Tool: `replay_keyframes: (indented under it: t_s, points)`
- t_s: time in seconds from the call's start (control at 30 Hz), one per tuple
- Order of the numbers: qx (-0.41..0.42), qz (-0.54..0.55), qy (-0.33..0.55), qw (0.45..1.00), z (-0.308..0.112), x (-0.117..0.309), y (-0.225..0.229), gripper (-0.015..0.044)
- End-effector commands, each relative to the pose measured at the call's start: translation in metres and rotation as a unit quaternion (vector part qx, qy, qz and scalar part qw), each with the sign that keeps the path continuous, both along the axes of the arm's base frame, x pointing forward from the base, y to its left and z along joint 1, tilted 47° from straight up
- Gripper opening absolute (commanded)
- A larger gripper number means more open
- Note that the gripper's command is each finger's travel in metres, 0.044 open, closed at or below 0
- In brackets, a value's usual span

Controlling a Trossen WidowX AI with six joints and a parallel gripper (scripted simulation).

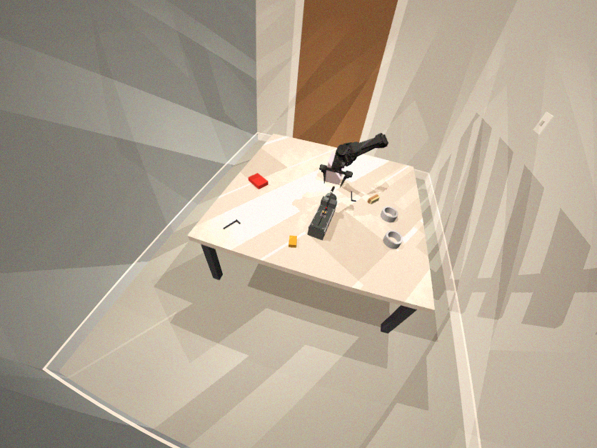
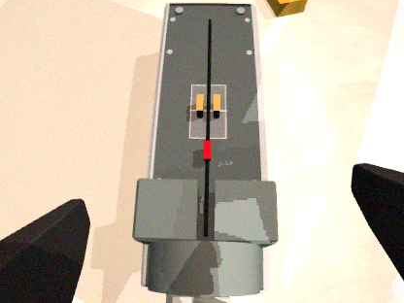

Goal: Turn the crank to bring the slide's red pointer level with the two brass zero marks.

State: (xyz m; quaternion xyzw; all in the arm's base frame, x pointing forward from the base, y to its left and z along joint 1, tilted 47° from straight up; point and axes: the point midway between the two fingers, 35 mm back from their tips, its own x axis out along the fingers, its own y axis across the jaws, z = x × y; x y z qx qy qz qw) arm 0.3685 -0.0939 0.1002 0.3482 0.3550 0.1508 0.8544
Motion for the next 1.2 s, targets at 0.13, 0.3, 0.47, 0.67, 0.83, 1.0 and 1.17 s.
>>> replay_keyframes:
  t_s: [0.13, 0.3, 0.47, 0.67, 0.83, 1.0, 1.17]
  points:
    - [0.008, -0.038, 0.021, 0.999, 0.001, -0.039, 0.008, 0.0440]
    - [0.014, -0.062, 0.034, 0.997, -0.002, -0.064, 0.015, 0.0440]
    - [0.015, -0.065, 0.036, 0.997, -0.007, -0.066, 0.019, 0.0440]
    - [0.015, -0.064, 0.036, 0.997, -0.023, -0.065, 0.036, 0.0440]
    - [0.016, -0.065, 0.035, 0.997, -0.031, -0.065, 0.046, 0.0440]
    - [0.015, -0.064, 0.036, 0.997, -0.036, -0.064, 0.050, 0.0440]
    - [0.015, -0.064, 0.036, 0.997, -0.042, -0.063, 0.055, 0.0440]
